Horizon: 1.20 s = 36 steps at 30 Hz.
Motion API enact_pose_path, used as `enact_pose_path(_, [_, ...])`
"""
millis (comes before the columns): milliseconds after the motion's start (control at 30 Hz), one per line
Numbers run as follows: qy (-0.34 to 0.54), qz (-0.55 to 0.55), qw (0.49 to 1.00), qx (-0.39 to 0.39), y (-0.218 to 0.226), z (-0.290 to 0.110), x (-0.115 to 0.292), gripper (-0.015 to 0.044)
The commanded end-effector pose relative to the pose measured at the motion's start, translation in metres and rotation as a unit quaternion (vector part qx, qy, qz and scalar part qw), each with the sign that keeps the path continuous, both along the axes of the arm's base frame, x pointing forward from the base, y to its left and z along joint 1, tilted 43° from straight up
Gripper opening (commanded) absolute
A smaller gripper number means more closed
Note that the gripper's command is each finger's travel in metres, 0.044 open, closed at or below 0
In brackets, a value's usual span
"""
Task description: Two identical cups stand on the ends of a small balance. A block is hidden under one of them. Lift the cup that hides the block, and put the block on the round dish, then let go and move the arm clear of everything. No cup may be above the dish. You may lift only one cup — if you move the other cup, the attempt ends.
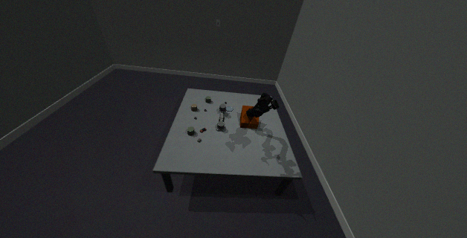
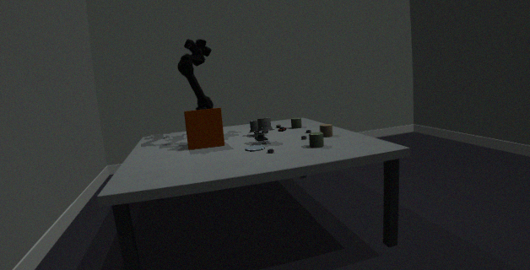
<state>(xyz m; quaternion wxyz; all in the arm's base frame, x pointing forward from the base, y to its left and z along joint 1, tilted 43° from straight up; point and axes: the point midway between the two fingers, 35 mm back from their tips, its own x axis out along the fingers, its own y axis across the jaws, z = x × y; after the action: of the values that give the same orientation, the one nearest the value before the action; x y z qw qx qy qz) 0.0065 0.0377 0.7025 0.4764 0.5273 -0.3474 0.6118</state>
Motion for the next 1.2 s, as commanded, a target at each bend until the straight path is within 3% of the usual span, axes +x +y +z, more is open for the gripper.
enact_pose_path(0, [0.021, -0.06, 0.997, -0.05, 0.027, -0.012, 0.027, 0.044])
enact_pose_path(600, [0.108, -0.275, 0.925, -0.239, 0.085, -0.083, 0.152, 0.044])
enact_pose_path(1167, [0.205, -0.424, 0.78, -0.412, 0.062, -0.193, 0.27, 0.044])
